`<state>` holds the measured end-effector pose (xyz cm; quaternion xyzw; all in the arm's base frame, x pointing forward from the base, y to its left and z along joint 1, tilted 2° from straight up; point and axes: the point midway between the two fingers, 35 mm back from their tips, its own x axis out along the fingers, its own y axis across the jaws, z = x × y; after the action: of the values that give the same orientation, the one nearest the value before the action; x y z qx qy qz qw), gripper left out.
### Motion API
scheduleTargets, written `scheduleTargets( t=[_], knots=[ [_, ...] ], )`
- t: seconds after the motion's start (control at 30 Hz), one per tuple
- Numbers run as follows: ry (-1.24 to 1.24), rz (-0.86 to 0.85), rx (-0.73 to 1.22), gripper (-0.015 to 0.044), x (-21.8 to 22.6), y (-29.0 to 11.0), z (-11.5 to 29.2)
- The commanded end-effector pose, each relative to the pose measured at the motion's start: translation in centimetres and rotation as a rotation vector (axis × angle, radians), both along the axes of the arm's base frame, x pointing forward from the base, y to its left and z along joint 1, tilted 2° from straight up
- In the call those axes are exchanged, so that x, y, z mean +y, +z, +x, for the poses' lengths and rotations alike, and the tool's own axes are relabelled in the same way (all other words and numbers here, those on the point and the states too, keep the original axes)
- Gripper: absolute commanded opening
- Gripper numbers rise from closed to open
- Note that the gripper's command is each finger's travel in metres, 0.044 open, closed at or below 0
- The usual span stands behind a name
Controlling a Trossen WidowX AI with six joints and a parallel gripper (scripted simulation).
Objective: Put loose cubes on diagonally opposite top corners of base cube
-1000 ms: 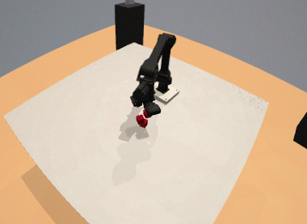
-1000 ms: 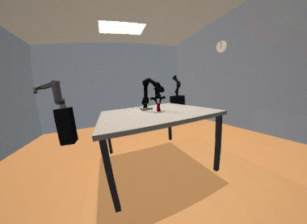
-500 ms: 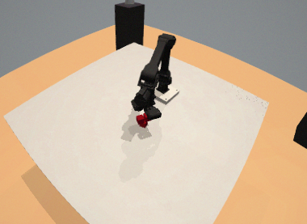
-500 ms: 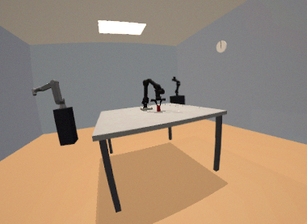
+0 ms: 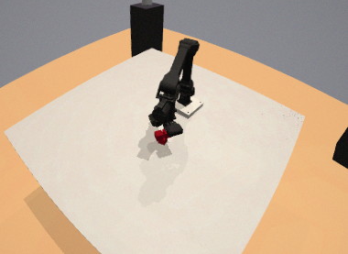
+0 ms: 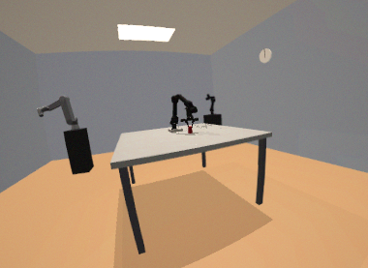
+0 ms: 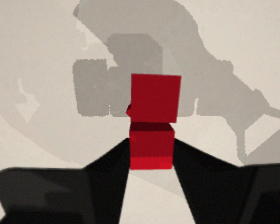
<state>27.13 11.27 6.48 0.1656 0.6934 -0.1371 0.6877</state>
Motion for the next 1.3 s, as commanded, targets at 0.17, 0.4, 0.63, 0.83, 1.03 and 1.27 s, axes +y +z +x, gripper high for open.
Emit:
scheduleTargets(
  t=[0.17, 0.4, 0.63, 0.83, 1.03, 1.27],
  knots=[
    [0.006, -0.005, 0.0, 0.0105, -0.1, -0.1, 0.0],
    [0.006, -0.005, 0.0, 0.0205, -0.1, -0.1, 0.0],
    [0.001, -0.001, 0.001, 0.0205, 0.0, 0.7, 0.0],
    [0.0, 0.0, 0.001, 0.0205, -0.1, 1.5, 0.0],
    [0.0, 0.0, 0.001, 0.0205, -0.1, 2.2, 0.0],
    [0.0, 0.0, 0.001, 0.0205, -0.1, 3.1, 0.0]
  ],
)
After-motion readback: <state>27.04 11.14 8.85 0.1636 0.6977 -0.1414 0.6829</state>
